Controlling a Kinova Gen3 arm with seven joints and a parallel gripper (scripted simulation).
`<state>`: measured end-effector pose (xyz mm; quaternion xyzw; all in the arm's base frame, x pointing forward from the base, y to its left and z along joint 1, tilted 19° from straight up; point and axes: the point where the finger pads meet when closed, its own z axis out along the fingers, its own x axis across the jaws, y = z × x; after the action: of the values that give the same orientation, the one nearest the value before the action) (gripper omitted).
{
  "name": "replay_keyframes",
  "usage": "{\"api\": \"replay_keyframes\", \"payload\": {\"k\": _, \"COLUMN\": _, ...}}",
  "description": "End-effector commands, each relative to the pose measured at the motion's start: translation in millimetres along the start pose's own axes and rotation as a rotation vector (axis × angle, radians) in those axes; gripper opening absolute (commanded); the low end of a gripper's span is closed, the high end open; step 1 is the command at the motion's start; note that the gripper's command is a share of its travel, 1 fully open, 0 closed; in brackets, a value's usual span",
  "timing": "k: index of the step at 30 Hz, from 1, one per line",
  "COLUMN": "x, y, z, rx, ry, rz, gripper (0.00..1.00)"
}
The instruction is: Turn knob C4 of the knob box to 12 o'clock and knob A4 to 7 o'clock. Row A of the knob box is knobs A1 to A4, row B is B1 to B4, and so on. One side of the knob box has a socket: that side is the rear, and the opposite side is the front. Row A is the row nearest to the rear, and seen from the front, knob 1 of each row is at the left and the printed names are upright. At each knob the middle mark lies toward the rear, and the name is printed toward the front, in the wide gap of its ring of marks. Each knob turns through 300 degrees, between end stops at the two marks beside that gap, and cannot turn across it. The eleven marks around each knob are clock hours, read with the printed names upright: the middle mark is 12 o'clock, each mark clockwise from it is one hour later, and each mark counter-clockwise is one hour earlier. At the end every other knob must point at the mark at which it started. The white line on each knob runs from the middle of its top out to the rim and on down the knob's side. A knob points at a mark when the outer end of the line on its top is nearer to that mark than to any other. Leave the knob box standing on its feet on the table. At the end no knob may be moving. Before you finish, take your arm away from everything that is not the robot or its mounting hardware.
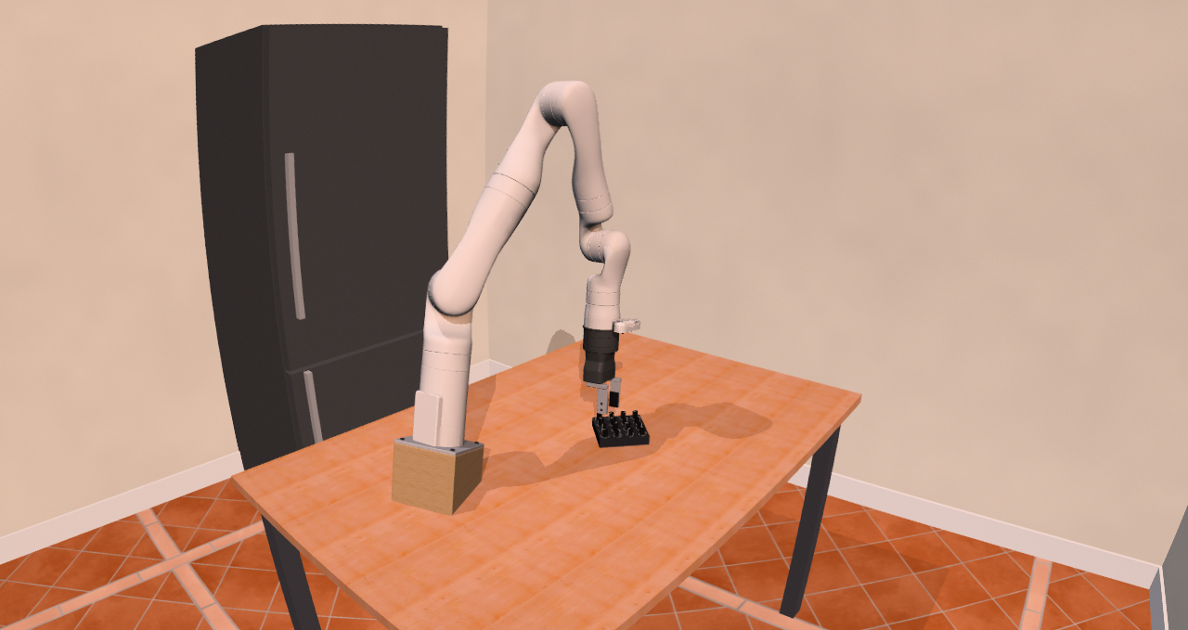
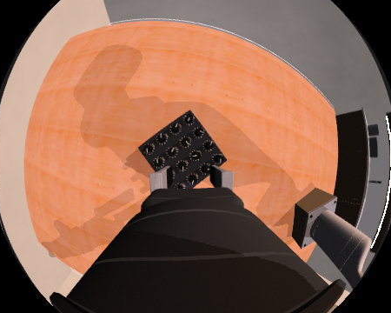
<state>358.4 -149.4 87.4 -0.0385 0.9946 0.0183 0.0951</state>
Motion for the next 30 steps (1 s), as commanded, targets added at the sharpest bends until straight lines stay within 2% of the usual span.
{"api": "replay_keyframes", "payload": {"k": 1, "x": 1.8, "y": -1.5, "z": -0.5, "rx": 0.000, "ry": -0.001, "rz": 0.000, "gripper": 1.00}}
{"api": "replay_keyframes", "payload": {"k": 30, "x": 5.3, "y": -2.0, "z": 0.2, "rx": -0.004, "ry": -0.021, "rz": -0.100, "gripper": 1.00}}
